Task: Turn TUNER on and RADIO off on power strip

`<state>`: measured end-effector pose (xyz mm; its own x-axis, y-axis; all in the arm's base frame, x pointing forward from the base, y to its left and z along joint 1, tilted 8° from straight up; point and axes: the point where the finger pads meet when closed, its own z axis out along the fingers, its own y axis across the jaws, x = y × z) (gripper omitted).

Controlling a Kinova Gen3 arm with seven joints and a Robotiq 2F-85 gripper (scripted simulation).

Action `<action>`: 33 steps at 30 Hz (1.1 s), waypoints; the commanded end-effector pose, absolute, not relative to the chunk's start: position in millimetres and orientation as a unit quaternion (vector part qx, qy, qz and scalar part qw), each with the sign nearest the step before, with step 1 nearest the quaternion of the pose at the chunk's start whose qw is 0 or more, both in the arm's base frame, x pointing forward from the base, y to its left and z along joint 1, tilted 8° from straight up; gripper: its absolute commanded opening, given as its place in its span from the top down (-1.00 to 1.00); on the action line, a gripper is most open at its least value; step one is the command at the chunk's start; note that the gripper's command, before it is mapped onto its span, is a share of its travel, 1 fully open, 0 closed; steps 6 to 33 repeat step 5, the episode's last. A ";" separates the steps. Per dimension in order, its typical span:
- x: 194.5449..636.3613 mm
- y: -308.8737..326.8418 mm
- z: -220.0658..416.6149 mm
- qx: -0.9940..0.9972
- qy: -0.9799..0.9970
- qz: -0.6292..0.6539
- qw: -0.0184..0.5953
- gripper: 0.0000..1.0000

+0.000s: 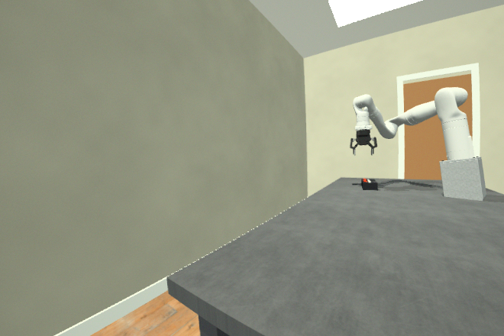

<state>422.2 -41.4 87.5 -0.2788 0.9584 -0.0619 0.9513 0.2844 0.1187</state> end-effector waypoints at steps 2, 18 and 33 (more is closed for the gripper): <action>421.4 -42.7 88.9 0.601 0.797 0.026 0.060 -1.00; 421.4 -42.7 88.9 0.601 0.797 0.026 0.060 -1.00; 421.4 -42.7 88.9 0.601 0.797 0.026 0.060 -1.00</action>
